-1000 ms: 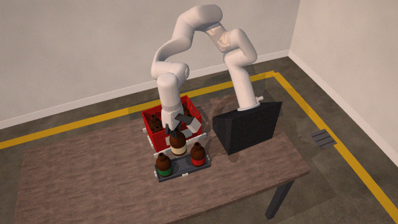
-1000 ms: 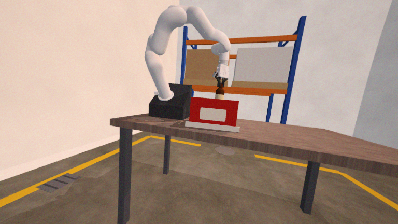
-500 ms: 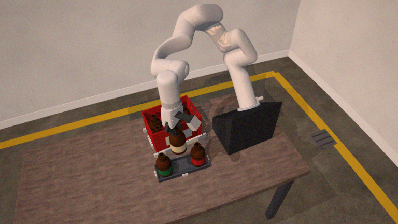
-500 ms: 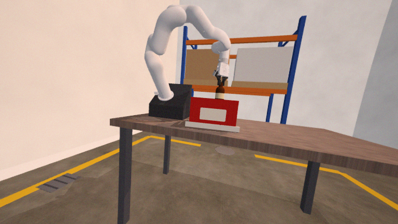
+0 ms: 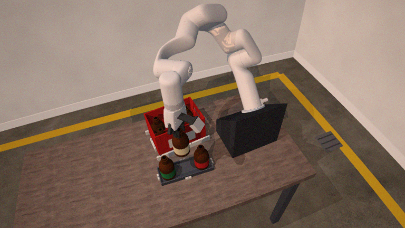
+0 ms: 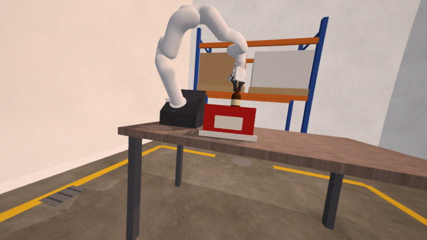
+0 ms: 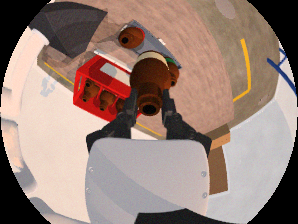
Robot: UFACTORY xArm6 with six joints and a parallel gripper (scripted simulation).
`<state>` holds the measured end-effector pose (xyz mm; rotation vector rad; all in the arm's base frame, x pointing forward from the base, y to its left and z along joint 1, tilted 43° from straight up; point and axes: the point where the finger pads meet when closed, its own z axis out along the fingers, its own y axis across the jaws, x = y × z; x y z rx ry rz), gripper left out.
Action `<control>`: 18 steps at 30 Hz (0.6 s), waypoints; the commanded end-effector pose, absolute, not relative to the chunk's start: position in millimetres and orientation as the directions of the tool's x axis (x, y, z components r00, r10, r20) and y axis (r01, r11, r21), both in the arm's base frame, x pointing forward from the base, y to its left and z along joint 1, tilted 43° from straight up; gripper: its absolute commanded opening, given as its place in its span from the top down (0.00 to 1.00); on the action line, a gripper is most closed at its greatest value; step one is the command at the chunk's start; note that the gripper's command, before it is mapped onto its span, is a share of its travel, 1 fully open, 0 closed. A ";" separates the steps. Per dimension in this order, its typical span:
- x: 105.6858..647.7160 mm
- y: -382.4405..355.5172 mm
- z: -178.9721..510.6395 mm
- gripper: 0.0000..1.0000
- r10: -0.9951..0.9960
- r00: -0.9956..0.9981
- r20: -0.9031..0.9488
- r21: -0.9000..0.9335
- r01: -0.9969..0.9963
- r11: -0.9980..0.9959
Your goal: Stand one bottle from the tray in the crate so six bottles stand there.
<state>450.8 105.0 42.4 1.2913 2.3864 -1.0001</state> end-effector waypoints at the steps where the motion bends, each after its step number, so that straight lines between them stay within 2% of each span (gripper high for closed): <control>1: 451.9 106.4 43.6 1.00 0.640 -0.575 -0.509 -0.448 0.812 0.374; 18: 452.3 109.3 46.8 1.00 0.640 -0.575 -0.509 -0.448 0.812 0.374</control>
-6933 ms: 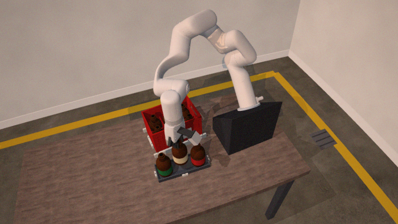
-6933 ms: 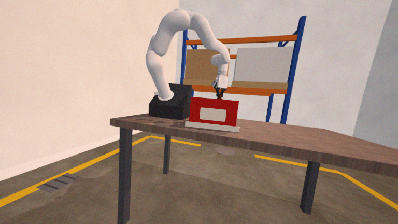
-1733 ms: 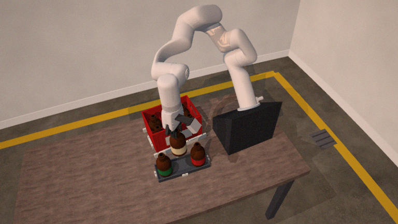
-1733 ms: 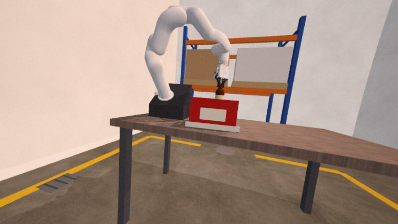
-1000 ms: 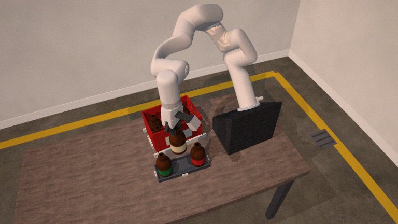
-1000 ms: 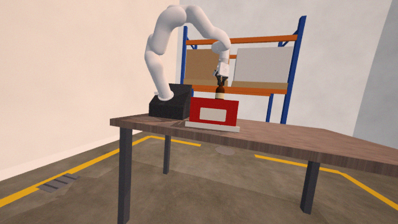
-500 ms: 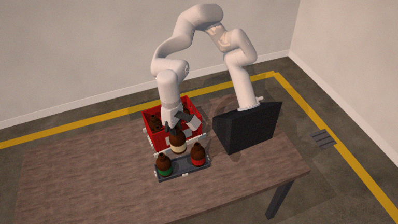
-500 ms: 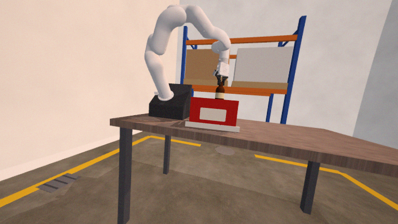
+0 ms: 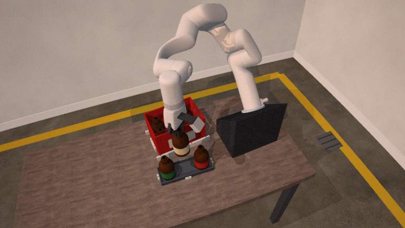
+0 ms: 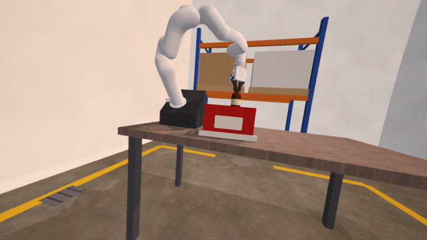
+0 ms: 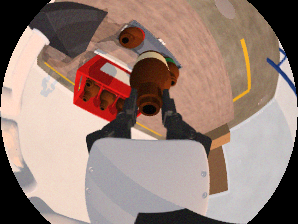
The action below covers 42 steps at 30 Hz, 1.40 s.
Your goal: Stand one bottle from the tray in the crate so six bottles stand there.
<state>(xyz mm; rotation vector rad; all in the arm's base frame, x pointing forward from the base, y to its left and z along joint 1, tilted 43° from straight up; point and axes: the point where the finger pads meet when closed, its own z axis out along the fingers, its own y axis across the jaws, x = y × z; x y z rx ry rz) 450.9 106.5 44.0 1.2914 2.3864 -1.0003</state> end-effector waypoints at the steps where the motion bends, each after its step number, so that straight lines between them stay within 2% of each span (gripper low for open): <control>1: 452.3 109.3 46.8 1.00 0.640 -0.575 -0.509 -0.448 0.812 0.374; 42: 453.9 121.1 59.9 1.00 0.640 -0.575 -0.509 -0.448 0.812 0.374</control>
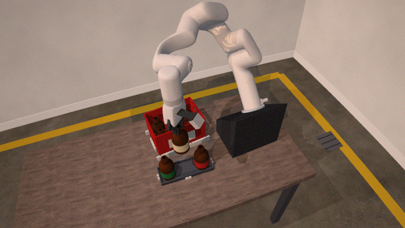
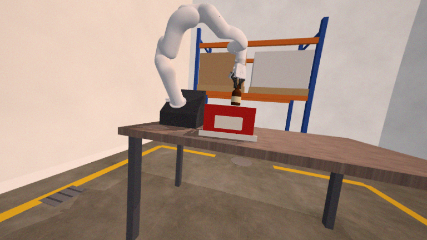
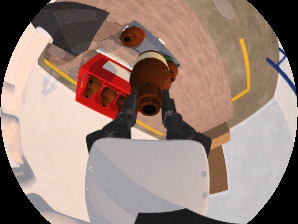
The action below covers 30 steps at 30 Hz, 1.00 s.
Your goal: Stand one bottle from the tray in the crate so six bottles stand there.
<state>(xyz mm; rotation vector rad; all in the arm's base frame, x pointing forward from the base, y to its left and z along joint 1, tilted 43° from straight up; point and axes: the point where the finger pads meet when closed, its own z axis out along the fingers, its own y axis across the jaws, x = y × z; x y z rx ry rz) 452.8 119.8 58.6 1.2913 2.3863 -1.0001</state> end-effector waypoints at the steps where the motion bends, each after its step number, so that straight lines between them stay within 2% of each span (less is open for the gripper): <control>1: 453.9 121.0 60.0 1.00 0.640 -0.575 -0.509 -0.448 0.812 0.374; 30: 450.0 111.7 69.0 1.00 0.640 -0.575 -0.509 -0.448 0.812 0.374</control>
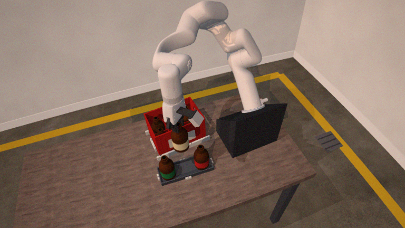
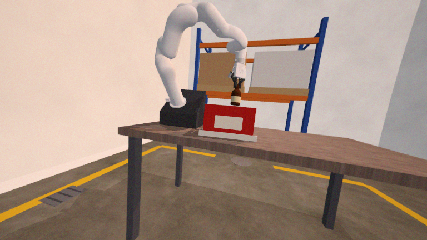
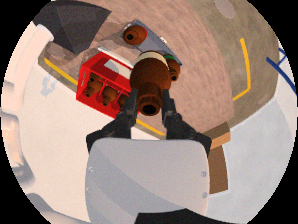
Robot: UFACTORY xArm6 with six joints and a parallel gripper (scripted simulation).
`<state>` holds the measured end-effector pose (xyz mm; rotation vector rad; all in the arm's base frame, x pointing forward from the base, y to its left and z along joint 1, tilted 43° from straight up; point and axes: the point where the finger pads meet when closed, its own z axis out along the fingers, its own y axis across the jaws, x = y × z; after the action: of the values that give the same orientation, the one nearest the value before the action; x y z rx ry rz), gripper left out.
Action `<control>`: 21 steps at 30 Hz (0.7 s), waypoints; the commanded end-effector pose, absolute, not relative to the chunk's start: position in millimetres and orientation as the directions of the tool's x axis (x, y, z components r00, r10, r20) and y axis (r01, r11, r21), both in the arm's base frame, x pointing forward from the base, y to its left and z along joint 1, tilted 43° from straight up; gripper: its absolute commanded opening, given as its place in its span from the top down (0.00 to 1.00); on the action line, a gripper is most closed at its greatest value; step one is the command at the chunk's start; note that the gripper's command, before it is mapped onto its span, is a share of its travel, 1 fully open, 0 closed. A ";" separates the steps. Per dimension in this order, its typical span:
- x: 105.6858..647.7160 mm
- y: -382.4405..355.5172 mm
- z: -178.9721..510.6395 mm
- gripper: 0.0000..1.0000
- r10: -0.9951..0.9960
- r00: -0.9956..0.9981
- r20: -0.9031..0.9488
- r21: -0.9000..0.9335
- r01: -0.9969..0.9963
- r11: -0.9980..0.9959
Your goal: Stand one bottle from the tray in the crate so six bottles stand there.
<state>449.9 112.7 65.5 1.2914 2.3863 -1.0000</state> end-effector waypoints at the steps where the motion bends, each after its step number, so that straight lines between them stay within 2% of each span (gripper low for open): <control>1: 449.6 110.9 69.8 1.00 0.640 -0.575 -0.509 -0.448 0.812 0.374; 21: 440.9 90.2 89.8 1.00 0.640 -0.575 -0.509 -0.448 0.812 0.374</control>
<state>442.1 94.4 83.1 1.2912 2.3865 -1.0007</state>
